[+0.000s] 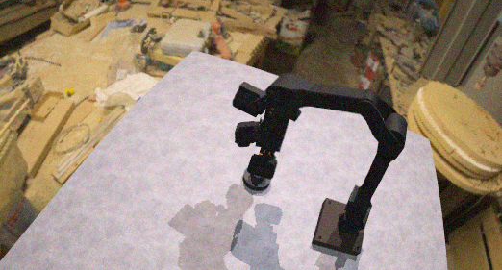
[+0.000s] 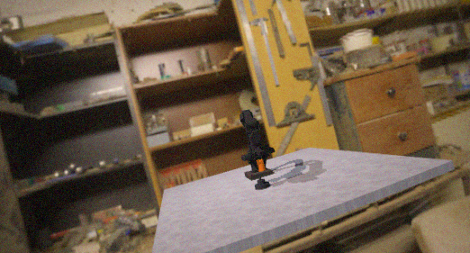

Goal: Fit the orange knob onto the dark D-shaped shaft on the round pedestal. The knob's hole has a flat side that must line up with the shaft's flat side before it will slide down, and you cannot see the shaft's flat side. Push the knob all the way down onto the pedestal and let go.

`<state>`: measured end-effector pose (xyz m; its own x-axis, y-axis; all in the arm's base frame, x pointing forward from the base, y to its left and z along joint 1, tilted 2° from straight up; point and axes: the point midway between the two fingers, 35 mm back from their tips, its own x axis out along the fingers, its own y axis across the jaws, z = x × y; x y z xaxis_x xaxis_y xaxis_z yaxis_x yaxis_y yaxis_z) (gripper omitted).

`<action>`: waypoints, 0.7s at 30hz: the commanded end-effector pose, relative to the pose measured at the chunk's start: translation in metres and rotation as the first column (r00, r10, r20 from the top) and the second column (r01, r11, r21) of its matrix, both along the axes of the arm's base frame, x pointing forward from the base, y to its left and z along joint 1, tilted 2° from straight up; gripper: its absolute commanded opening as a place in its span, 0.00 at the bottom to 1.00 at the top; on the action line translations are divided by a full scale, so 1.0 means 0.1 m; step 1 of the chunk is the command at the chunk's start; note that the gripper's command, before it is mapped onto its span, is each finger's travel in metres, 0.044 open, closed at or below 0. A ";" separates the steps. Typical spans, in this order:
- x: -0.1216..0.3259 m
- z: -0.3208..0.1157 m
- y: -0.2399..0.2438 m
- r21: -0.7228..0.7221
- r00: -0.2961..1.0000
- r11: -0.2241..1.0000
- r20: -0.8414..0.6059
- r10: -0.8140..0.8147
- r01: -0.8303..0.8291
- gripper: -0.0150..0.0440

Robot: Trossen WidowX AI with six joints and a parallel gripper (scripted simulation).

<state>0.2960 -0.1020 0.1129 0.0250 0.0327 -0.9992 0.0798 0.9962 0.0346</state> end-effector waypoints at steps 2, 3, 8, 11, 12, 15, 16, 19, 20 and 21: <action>0.04 -0.03 -0.18 -0.004 1.000 1.000 0.016 0.001 -0.001 0.25; 0.04 -0.04 -0.21 -0.004 1.000 1.000 0.016 0.001 -0.001 0.25; 0.05 -0.07 -0.23 -0.004 1.000 1.000 0.016 0.001 -0.001 0.25; 0.05 -0.12 -0.23 -0.004 1.000 1.000 0.016 0.001 -0.001 0.25; 0.05 -0.15 -0.23 -0.004 1.000 1.000 0.016 0.001 -0.001 0.25; 0.05 -0.24 -0.22 -0.004 1.000 1.000 0.016 0.001 -0.001 0.25; 0.05 -0.27 -0.22 -0.004 1.000 1.000 0.016 0.001 -0.001 0.25; 0.05 -0.31 -0.22 -0.004 1.000 1.000 0.016 0.001 -0.001 0.25; 0.05 -0.31 -0.22 -0.004 1.000 1.000 0.016 0.001 -0.001 0.25; 0.06 -0.31 -0.22 -0.004 1.000 1.000 0.016 0.001 -0.001 0.25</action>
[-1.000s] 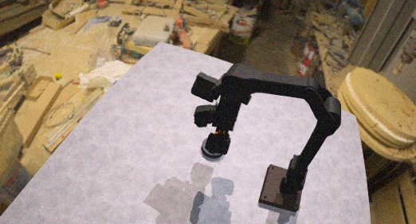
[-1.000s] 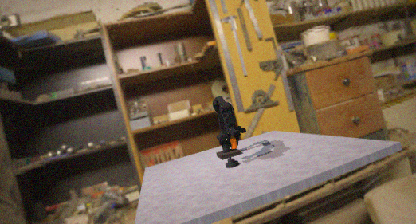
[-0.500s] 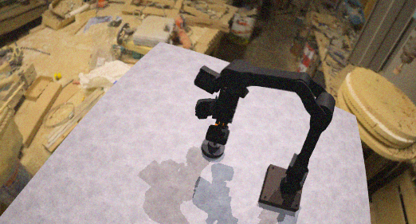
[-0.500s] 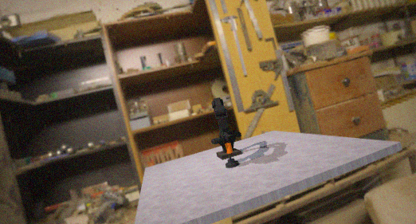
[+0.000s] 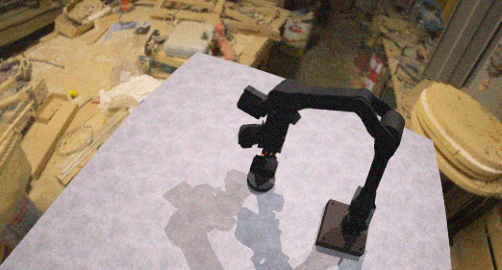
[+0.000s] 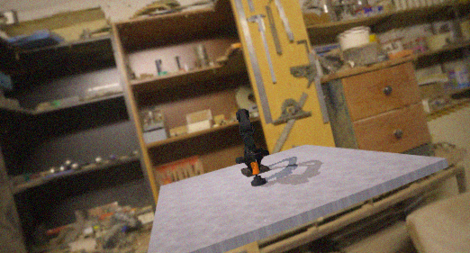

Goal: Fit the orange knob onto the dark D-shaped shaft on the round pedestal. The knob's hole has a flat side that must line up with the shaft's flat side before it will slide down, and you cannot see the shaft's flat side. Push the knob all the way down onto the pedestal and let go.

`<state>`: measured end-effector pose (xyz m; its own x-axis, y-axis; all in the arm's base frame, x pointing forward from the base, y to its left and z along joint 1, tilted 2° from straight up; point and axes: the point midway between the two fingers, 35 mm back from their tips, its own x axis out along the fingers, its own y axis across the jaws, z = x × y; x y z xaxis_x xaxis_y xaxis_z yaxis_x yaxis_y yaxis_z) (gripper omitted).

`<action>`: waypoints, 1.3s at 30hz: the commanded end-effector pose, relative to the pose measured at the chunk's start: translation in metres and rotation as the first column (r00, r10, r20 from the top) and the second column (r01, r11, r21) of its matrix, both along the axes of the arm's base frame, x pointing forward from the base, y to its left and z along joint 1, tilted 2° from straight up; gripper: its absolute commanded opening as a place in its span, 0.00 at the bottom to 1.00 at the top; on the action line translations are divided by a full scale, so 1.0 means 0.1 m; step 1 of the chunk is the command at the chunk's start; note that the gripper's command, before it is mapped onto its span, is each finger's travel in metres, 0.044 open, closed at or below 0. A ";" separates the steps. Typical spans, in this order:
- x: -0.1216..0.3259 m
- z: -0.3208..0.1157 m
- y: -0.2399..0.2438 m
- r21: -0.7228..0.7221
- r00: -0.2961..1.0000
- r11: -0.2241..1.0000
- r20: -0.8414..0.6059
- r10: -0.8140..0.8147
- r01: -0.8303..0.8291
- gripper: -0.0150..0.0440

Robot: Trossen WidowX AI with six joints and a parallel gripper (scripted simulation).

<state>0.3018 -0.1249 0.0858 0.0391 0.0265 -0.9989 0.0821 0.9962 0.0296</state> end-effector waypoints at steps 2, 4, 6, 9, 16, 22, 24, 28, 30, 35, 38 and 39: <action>0.00 -0.02 0.01 0.002 1.000 1.000 0.002 0.002 -0.002 0.25; 0.01 0.00 0.01 0.003 1.000 1.000 0.002 0.000 0.000 0.25; 0.01 -0.01 0.01 0.003 1.000 1.000 0.002 0.000 0.000 0.25; 0.01 -0.03 0.02 0.003 1.000 1.000 0.002 0.000 0.000 0.25; 0.01 -0.04 0.01 0.003 1.000 1.000 0.002 0.000 0.000 0.25; -0.01 -0.03 0.01 0.003 1.000 1.000 0.002 0.000 0.000 0.25; -0.01 -0.04 0.01 0.003 1.000 1.000 0.002 0.000 0.000 0.25; -0.01 -0.04 0.01 0.003 1.000 1.000 0.002 0.000 0.000 0.25; 0.00 -0.04 0.01 0.003 1.000 1.000 0.002 0.000 0.000 0.25; 0.00 -0.04 0.01 0.003 1.000 1.000 0.002 0.000 0.000 0.25; 0.00 0.00 0.01 0.003 1.000 1.000 0.002 0.000 0.000 0.25; 0.00 0.00 0.01 0.003 1.000 1.000 0.002 0.000 0.000 0.25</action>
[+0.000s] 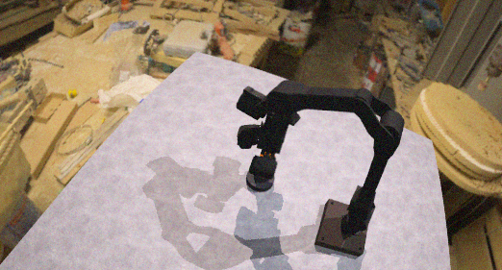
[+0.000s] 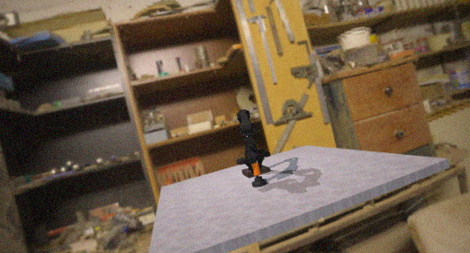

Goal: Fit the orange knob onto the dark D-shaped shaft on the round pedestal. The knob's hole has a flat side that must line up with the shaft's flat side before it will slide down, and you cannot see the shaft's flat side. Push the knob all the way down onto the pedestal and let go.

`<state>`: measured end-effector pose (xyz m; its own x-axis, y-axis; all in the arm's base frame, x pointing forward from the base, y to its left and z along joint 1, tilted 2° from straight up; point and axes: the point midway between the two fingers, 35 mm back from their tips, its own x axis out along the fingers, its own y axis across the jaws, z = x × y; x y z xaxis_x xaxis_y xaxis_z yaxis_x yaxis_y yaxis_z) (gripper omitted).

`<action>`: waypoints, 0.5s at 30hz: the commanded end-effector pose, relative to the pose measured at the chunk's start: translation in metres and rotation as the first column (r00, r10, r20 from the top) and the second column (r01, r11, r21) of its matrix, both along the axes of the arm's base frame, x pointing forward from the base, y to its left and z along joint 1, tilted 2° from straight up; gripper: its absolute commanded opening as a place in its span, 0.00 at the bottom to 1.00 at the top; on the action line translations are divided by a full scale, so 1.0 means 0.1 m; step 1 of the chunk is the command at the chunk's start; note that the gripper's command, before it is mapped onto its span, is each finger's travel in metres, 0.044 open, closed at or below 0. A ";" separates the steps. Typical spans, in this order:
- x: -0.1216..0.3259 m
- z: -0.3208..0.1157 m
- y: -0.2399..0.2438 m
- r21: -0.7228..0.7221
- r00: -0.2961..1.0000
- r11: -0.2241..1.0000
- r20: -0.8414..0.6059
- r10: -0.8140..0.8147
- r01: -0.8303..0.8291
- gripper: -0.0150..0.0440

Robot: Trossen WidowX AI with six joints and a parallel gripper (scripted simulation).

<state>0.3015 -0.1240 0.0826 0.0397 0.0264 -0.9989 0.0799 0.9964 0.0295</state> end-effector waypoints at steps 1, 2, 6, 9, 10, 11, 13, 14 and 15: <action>0.01 0.04 0.00 0.003 1.000 1.000 0.002 -0.002 0.002 0.25; 0.01 0.04 0.00 0.003 1.000 1.000 0.002 -0.002 0.002 0.25; 0.01 0.05 0.00 -0.001 0.996 0.996 0.004 0.084 -0.084 0.25; 0.02 0.06 0.00 -0.006 0.981 0.981 0.007 0.195 -0.195 0.25; 0.02 0.06 0.00 -0.007 0.979 0.979 0.007 0.206 -0.206 0.25; 0.03 0.05 -0.01 -0.007 0.979 0.979 0.007 0.206 -0.206 0.25; 0.04 0.05 -0.01 -0.007 0.979 0.979 0.007 0.206 -0.206 0.25; 0.04 0.05 -0.01 -0.007 0.979 0.979 0.007 0.206 -0.206 0.25; 0.04 0.03 -0.01 -0.007 0.979 0.979 0.007 0.206 -0.206 0.25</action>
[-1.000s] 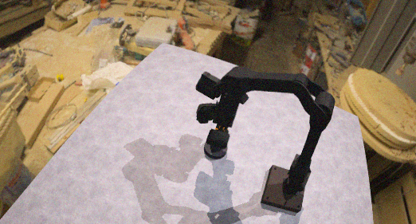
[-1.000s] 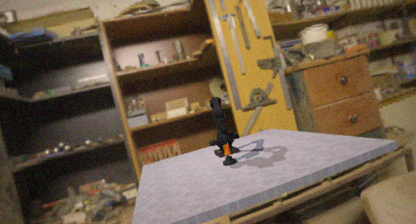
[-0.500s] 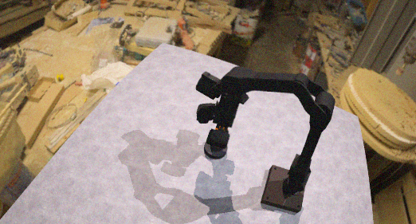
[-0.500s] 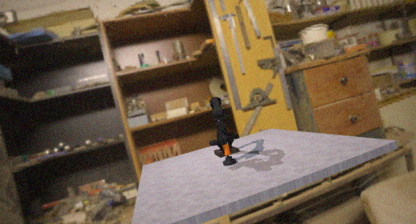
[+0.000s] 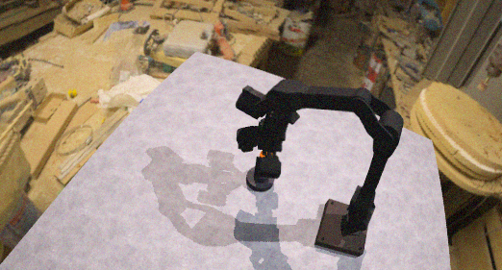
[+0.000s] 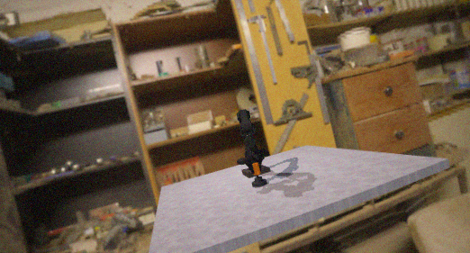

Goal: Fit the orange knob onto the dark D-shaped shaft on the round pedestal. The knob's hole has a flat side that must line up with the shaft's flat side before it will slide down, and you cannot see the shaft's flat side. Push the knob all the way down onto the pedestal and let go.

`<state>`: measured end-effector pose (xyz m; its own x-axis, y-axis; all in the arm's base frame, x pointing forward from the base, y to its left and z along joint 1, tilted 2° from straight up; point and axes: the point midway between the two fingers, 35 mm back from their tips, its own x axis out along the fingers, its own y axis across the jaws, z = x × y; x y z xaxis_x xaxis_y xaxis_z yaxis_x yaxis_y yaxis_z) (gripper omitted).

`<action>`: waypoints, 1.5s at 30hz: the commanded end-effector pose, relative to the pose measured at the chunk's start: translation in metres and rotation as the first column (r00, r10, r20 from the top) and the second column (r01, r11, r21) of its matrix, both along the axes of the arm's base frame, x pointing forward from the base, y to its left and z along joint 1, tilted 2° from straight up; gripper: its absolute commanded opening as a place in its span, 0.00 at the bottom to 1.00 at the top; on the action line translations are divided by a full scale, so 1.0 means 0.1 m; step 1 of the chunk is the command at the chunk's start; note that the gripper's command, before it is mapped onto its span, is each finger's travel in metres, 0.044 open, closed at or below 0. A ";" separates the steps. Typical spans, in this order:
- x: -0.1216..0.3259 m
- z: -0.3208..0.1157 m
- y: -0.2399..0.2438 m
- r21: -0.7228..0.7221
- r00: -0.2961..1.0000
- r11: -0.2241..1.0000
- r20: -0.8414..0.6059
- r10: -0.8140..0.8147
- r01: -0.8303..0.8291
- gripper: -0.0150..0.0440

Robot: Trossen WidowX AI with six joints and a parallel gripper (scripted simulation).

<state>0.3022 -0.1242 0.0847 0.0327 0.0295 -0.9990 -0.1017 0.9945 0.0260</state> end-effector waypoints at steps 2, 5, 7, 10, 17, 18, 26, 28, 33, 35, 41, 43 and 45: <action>0.03 -0.01 0.00 -0.002 1.000 1.000 0.010 0.025 -0.025 0.25; 0.03 -0.02 0.00 -0.002 1.000 1.000 0.010 0.025 -0.025 0.25; 0.04 -0.03 0.00 -0.002 1.000 1.000 0.010 0.025 -0.025 0.25; 0.03 -0.02 0.00 -0.002 1.000 1.000 0.010 0.025 -0.025 0.25; 0.01 -0.03 0.00 -0.001 1.000 1.000 0.009 0.025 -0.025 0.25; 0.01 -0.03 0.00 -0.001 1.000 1.000 0.009 0.025 -0.025 0.25; -0.03 -0.01 0.02 -0.001 1.000 1.000 0.009 0.025 -0.025 0.25; -0.04 0.01 0.02 -0.001 1.000 1.000 0.009 0.025 -0.025 0.25; -0.03 0.02 0.02 -0.004 0.997 0.997 0.010 0.079 -0.079 0.25; -0.03 0.01 0.02 -0.007 0.989 0.989 0.012 0.149 -0.149 0.25; -0.01 -0.01 0.01 -0.011 0.973 0.973 0.014 0.232 -0.232 0.25; -0.01 -0.01 0.01 -0.011 0.973 0.973 0.014 0.232 -0.232 0.25; 0.00 -0.01 0.01 -0.011 0.973 0.973 0.014 0.232 -0.232 0.25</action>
